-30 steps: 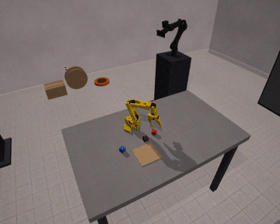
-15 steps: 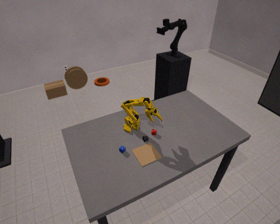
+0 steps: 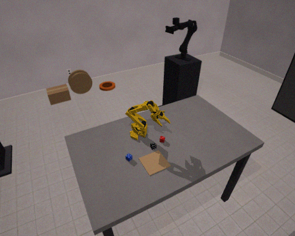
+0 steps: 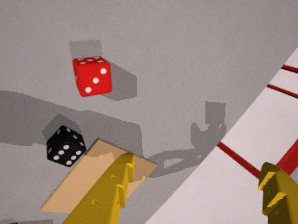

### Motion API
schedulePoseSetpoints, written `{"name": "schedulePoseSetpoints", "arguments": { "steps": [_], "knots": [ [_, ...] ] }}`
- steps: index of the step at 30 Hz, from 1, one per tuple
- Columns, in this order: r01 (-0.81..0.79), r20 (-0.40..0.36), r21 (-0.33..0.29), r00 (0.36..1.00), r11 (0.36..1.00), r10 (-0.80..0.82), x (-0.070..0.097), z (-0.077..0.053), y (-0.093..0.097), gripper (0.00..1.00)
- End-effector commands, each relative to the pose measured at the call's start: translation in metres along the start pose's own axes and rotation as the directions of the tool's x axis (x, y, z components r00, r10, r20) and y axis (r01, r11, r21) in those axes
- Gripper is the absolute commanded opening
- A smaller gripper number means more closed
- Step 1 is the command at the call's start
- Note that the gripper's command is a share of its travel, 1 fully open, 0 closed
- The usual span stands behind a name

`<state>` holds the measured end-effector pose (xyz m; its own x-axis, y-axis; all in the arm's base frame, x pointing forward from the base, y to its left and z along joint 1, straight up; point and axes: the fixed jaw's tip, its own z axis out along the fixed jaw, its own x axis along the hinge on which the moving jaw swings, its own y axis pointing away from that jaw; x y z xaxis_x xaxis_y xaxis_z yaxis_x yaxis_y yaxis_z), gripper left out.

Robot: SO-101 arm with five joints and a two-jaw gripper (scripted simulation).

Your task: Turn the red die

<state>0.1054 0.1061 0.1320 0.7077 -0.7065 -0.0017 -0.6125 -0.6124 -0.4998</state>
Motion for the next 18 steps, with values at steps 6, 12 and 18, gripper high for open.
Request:
{"name": "schedulePoseSetpoints", "arguments": {
  "steps": [6,12,18],
  "knots": [
    [-0.033,0.008,0.079,0.999,0.996,0.032,-0.0014,-0.0105,-0.0111,0.35],
    [-0.094,0.014,0.066,0.996,0.993,0.093,-0.0027,-0.0099,-0.0117,0.35],
    [-0.193,0.021,0.044,0.981,0.980,0.192,-0.0048,-0.0087,-0.0128,0.35]
  ]
}}
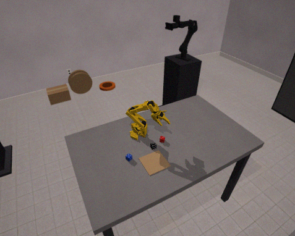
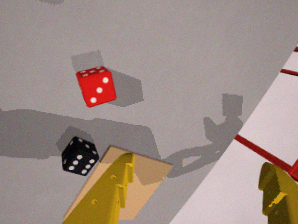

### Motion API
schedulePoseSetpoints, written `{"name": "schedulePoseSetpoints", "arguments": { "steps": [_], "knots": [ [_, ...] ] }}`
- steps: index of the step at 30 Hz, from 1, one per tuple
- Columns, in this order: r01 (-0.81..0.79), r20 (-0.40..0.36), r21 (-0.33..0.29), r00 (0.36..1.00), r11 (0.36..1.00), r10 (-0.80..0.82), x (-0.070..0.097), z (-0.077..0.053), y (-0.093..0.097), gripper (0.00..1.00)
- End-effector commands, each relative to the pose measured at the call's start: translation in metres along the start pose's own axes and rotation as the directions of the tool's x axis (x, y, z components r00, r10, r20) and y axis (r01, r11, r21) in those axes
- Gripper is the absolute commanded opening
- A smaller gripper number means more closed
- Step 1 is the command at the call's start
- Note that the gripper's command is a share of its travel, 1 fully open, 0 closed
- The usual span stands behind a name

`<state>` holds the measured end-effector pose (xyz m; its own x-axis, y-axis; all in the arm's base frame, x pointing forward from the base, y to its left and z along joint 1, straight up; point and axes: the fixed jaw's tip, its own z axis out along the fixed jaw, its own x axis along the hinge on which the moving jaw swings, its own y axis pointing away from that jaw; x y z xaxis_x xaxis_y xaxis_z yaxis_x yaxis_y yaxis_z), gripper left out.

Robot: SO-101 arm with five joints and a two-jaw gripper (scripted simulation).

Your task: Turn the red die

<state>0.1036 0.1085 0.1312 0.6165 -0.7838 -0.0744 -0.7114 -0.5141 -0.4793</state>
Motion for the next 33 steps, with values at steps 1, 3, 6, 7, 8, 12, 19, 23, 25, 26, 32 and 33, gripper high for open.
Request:
{"name": "schedulePoseSetpoints", "arguments": {
  "steps": [1,3,6,7,8,12,19,23,25,26,32,33],
  "knots": [
    [-0.079,0.020,0.056,0.997,0.995,0.078,-0.004,-0.009,-0.012,0.35],
    [-0.133,0.022,0.044,0.991,0.990,0.132,-0.005,-0.009,-0.013,0.35],
    [-0.222,0.023,0.024,0.975,0.975,0.222,-0.007,-0.008,-0.014,0.35],
    [-0.254,0.022,0.017,0.967,0.967,0.254,-0.008,-0.007,-0.014,0.35],
    [-0.287,0.021,0.009,0.958,0.958,0.286,-0.009,-0.007,-0.014,0.35],
    [-0.353,0.016,-0.006,0.935,0.935,0.353,-0.011,-0.006,-0.015,0.35],
    [-0.587,-0.017,-0.053,0.809,0.808,0.587,-0.017,-0.002,-0.018,0.35],
    [-0.705,-0.048,-0.071,0.709,0.705,0.704,-0.020,0.001,-0.019,0.35],
    [-0.757,-0.066,-0.076,0.653,0.649,0.754,-0.022,0.003,-0.020,0.35],
    [-0.781,-0.075,-0.078,0.625,0.620,0.777,-0.023,0.003,-0.020,0.35],
    [-0.860,-0.110,-0.079,0.509,0.503,0.853,-0.026,0.006,-0.022,0.35],
    [-0.877,-0.118,-0.078,0.481,0.475,0.869,-0.026,0.007,-0.022,0.35]
  ]
}}
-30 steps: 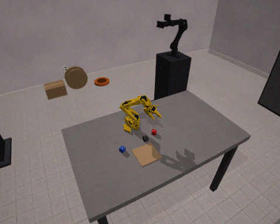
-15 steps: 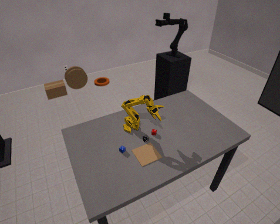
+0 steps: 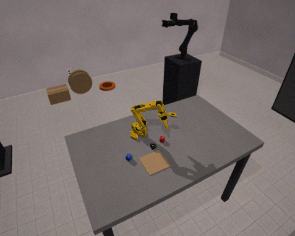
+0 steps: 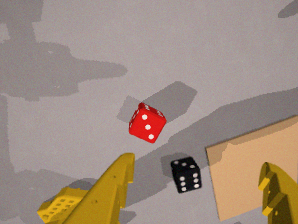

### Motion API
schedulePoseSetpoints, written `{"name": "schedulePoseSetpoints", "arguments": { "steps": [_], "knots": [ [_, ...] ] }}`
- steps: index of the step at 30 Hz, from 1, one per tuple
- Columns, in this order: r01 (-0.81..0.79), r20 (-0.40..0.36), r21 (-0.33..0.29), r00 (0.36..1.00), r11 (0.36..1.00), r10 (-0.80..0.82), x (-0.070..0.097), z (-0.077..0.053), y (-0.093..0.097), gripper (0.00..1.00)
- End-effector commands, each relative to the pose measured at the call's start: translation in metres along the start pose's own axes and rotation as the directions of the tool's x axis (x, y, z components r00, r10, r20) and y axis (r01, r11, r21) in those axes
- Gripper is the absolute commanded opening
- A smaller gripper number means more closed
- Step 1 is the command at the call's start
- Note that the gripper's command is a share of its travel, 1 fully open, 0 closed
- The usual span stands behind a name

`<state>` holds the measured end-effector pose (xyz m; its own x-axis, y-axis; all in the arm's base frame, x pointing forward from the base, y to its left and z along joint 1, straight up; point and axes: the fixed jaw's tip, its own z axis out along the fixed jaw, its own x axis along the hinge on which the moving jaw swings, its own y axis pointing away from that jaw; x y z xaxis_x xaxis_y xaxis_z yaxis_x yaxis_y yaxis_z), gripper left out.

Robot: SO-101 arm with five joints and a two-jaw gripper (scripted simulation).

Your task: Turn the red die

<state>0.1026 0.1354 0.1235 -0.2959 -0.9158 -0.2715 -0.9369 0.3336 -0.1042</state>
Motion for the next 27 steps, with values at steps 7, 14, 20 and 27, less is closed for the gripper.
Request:
{"name": "schedulePoseSetpoints", "arguments": {
  "steps": [7,14,20,27],
  "knots": [
    [-0.275,0.037,-0.008,0.961,0.961,0.275,-0.0162,-0.0076,0.0002,0.35],
    [-0.362,0.017,-0.013,0.932,0.932,0.363,-0.0183,-0.0056,0.0010,0.35],
    [-0.417,0.005,-0.014,0.909,0.909,0.417,-0.0196,-0.0043,0.0015,0.35],
    [-0.431,0.001,-0.014,0.902,0.902,0.431,-0.0200,-0.0039,0.0016,0.35]
  ]
}}
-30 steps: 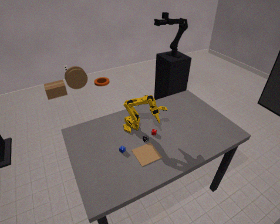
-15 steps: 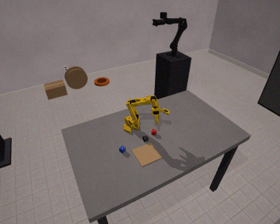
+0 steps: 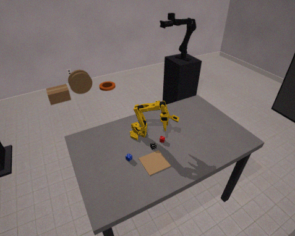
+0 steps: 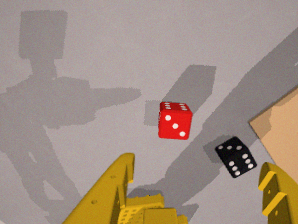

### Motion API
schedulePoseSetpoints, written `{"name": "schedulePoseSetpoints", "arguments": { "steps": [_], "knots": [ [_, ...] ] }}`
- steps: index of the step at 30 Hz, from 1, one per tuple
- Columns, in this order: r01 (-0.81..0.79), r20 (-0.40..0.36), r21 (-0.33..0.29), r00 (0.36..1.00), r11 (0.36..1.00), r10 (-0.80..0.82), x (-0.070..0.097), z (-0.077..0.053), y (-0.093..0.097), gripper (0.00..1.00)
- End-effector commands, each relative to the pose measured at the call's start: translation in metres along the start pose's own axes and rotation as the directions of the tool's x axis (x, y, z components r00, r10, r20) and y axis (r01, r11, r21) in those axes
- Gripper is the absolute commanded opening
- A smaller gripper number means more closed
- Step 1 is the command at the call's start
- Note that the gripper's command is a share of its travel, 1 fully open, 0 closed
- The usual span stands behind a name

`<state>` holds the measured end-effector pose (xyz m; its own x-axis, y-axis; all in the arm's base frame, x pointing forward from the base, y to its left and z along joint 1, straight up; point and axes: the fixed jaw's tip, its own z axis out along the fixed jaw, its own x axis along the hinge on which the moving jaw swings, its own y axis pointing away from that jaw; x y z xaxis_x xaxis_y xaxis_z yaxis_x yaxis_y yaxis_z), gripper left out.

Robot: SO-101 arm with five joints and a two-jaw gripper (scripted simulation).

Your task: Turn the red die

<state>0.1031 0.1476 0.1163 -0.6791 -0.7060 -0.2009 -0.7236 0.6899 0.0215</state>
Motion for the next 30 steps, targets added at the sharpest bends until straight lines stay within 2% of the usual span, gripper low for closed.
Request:
{"name": "schedulePoseSetpoints", "arguments": {
  "steps": [1,6,10,13,18,20,25,30],
  "knots": [
    [-0.007,0.093,-0.014,0.996,1.000,0.009,-0.009,-0.014,0.002,0.35],
    [-0.007,0.089,-0.013,0.996,1.000,0.009,-0.009,-0.014,0.002,0.35],
    [-0.008,0.050,-0.008,0.999,1.000,0.008,-0.009,-0.008,0.002,0.35],
    [-0.008,-0.011,-0.001,1.000,1.000,0.008,-0.007,0.002,0.002,0.35],
    [-0.007,-0.154,0.017,0.988,1.000,0.009,0.000,0.023,0.001,0.35],
    [-0.007,-0.154,0.017,0.988,1.000,0.009,0.000,0.023,0.001,0.35],
    [-0.002,-0.294,0.035,0.956,0.999,0.013,0.009,0.044,0.000,0.35],
    [0.001,-0.376,0.045,0.927,0.999,0.016,0.017,0.056,-0.001,0.35]
  ]
}}
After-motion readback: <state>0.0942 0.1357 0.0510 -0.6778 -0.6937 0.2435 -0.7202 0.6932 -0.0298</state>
